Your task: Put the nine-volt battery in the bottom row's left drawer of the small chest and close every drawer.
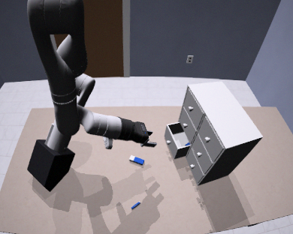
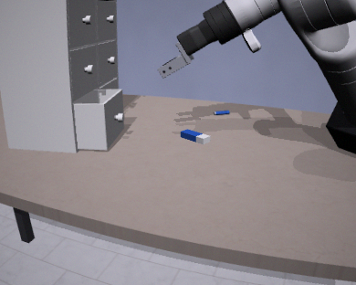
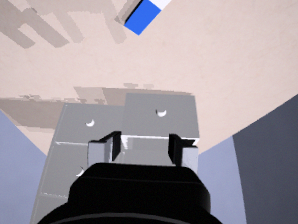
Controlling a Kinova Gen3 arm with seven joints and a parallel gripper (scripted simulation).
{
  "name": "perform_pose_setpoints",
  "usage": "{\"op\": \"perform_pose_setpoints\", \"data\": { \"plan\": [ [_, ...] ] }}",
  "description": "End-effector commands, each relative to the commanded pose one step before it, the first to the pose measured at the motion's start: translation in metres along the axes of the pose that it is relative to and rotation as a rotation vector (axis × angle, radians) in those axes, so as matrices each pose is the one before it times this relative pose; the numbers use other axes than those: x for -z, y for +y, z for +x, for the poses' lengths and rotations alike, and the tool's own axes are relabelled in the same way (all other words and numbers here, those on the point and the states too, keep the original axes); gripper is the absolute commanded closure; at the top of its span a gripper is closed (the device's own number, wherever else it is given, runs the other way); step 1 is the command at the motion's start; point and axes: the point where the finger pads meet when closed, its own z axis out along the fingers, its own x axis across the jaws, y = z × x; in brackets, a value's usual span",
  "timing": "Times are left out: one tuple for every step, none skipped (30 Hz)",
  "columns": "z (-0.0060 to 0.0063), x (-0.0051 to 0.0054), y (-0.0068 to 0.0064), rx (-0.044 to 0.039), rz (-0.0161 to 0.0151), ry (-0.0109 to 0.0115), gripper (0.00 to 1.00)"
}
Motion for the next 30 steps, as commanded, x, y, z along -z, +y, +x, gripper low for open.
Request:
{"op": "perform_pose_setpoints", "data": {
  "plan": [
    [-0.00025, 0.00109, -0.00032, 0.00492, 0.02022, 0.00124, 0.0],
    [0.0, 0.0, 0.0, 0.0, 0.0, 0.0, 0.0],
    [-0.00005, 0.00016, 0.00022, -0.0001, 0.00711, 0.00009, 0.0],
    [-0.00004, 0.00017, 0.00024, -0.00011, 0.00786, 0.00006, 0.0],
    [-0.00003, 0.00018, 0.00026, -0.00013, 0.00862, 0.00001, 0.0],
    [-0.00002, 0.00018, 0.00028, -0.00015, 0.00939, -0.00006, 0.0],
    [0.0, 0.00019, 0.0003, -0.00018, 0.01017, -0.00014, 0.0],
    [0.00002, 0.00019, 0.00031, -0.00021, 0.01096, -0.00025, 0.0],
    [0.00004, 0.00018, 0.00032, -0.00024, 0.01174, -0.00038, 0.0],
    [0.00007, 0.00018, 0.00033, -0.00027, 0.01253, -0.00053, 0.0],
    [0.0001, 0.00017, 0.00034, -0.00031, 0.01331, -0.0007, 0.0],
    [0.00014, 0.00016, 0.00035, -0.00035, 0.01408, -0.00091, 0.0],
    [-0.00009, 0.00028, 0.00042, -0.00016, 0.01316, -0.00033, 0.0],
    [-0.00028, 0.0004, 0.00048, 0.00001, 0.0124, 0.00028, 0.0],
    [-0.00023, 0.00041, 0.00048, -0.00004, 0.0131, 0.00021, 0.0],
    [-0.00018, 0.00042, 0.00047, -0.00009, 0.0138, 0.00013, 0.0],
    [-0.00013, 0.00043, 0.00046, -0.00015, 0.0145, 0.00002, 0.0],
    [0.0, 0.0, 0.0, 0.0, 0.0, 0.0, 0.0],
    [0.0, 0.0, 0.0, 0.0, 0.0, 0.0, 0.0],
    [-0.00007, 0.00044, 0.00045, -0.00022, 0.01519, -0.00011, 0.0],
    [-0.00001, 0.00045, 0.00043, -0.0003, 0.01588, -0.00028, 0.0],
    [0.00005, 0.00046, 0.0004, -0.00039, 0.01656, -0.00047, 0.0],
    [0.00011, 0.00047, 0.00037, -0.00048, 0.01722, -0.0007, 0.0],
    [0.00017, 0.00047, 0.00033, -0.00058, 0.01785, -0.00096, 0.0],
    [-0.00012, 0.00042, 0.00038, -0.00029, 0.018, -0.00011, 0.0],
    [-0.00023, 0.00041, 0.0004, -0.00013, 0.01839, 0.00037, 0.0],
    [-0.00013, 0.00044, 0.00037, -0.0002, 0.01903, 0.00017, 0.0],
    [-0.00004, 0.00047, 0.00034, -0.00028, 0.01966, -0.00007, 0.0],
    [0.00005, 0.00051, 0.0003, -0.00037, 0.02024, -0.00035, 0.0],
    [0.00014, 0.00054, 0.00026, -0.00048, 0.02079, -0.00068, 0.0]
  ]
}}
